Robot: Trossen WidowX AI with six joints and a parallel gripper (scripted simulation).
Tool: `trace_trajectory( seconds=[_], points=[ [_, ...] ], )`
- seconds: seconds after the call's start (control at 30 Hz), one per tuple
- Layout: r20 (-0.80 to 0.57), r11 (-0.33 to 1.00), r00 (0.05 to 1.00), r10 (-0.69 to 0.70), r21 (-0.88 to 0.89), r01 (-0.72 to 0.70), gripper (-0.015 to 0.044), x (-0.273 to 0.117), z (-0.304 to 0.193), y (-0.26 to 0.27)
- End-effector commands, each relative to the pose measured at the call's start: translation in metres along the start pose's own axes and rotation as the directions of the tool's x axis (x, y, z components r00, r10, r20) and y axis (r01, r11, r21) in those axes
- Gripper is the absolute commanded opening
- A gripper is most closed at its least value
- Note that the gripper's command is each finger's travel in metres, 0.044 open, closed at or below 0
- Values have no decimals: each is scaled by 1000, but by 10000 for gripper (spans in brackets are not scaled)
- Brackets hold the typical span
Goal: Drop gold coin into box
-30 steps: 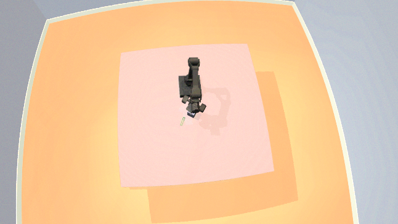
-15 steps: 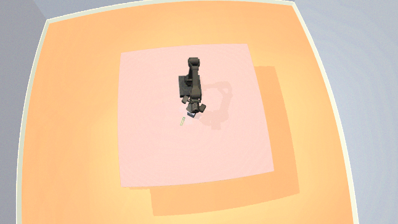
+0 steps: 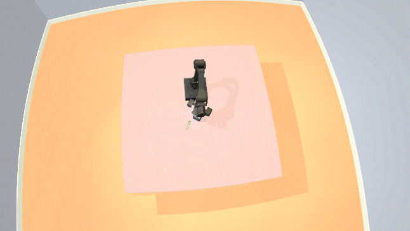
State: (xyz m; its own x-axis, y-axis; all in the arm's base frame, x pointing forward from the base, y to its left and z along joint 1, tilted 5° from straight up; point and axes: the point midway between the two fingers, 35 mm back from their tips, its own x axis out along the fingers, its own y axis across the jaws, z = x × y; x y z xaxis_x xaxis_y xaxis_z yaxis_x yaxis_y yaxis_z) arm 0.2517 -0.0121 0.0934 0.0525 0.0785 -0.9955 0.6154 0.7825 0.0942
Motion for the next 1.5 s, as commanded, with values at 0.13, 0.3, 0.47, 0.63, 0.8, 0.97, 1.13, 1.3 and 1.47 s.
trace_trajectory(
  seconds=[0.13,0.3,0.47,0.63,0.8,0.97,1.13,1.3,1.47],
  points=[
    [-2,1000,1000,-1,8,1,0,4,-1,-1],
    [-2,1000,1000,-1,11,1,0,6,-1,-1],
    [-2,1000,1000,-1,9,1,0,8,-1,-1],
    [0,1000,1000,0,3,0,131,6,0,0],
    [0,1000,1000,0,3,0,161,6,0,0],
    [0,1000,1000,0,3,0,161,6,0,0],
    [0,1000,1000,0,3,0,292,-9,0,0],
    [-1,1000,1000,-1,4,1,423,-14,0,0],
    [-8,1000,1000,-5,9,5,440,-56,-5,-3]
  ],
)
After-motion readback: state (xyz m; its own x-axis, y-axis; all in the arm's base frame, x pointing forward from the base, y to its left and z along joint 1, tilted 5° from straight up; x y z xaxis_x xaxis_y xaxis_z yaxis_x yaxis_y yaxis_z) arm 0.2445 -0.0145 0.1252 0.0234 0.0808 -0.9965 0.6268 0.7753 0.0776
